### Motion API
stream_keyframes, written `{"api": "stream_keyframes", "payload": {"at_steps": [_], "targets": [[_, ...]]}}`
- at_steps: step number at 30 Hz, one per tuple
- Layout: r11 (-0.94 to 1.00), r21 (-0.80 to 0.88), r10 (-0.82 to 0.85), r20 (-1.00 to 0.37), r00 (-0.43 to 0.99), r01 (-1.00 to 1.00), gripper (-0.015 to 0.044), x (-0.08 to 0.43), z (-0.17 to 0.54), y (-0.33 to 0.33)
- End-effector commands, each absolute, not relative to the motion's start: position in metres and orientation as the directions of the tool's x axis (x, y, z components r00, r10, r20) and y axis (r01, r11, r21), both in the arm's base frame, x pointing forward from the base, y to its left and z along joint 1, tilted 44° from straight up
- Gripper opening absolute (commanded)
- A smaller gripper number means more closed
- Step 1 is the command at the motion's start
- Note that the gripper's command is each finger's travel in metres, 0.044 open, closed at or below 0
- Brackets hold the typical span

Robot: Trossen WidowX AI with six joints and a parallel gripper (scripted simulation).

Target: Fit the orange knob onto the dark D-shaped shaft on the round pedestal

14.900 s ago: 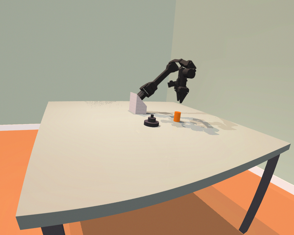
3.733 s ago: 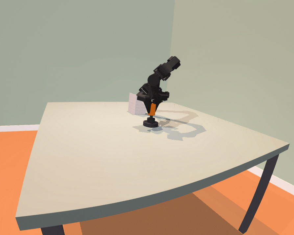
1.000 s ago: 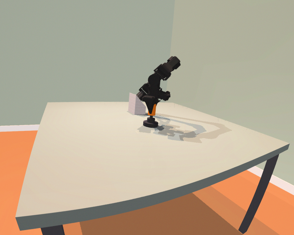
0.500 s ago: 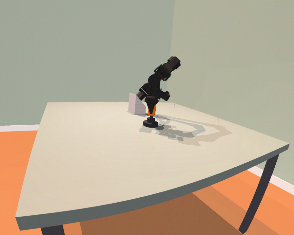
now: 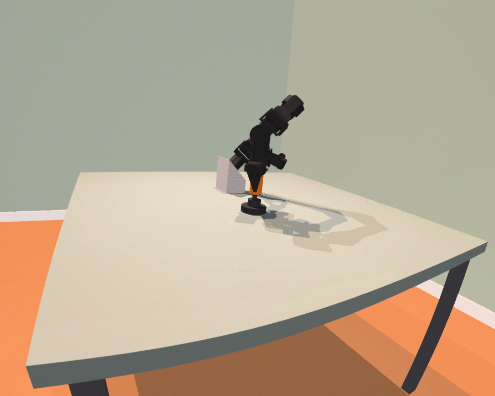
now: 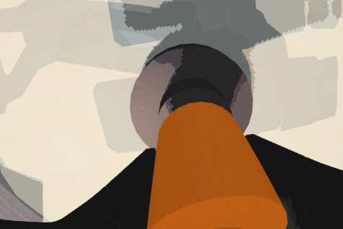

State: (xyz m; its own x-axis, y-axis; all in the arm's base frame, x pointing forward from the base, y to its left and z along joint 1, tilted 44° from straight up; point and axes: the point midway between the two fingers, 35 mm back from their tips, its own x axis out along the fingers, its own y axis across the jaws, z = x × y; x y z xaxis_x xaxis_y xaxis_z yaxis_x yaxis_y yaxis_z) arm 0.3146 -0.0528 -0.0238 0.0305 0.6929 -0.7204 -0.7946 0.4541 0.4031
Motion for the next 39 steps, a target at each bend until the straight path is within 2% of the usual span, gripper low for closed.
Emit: {"api": "stream_keyframes", "payload": {"at_steps": [1,6,39], "targets": [[0.429,0.37,0.691,-0.722,0.036,-0.824,0.0,0.3166,-0.0227,-0.0556],[0.334,0.275,0.691,-0.722,0.036,-0.901,0.0,0.3158,-0.0244,-0.0559],[0.334,0.275,0.692,-0.721,0.036,-0.901,0.0,0.3151,-0.026,-0.0521]]}}
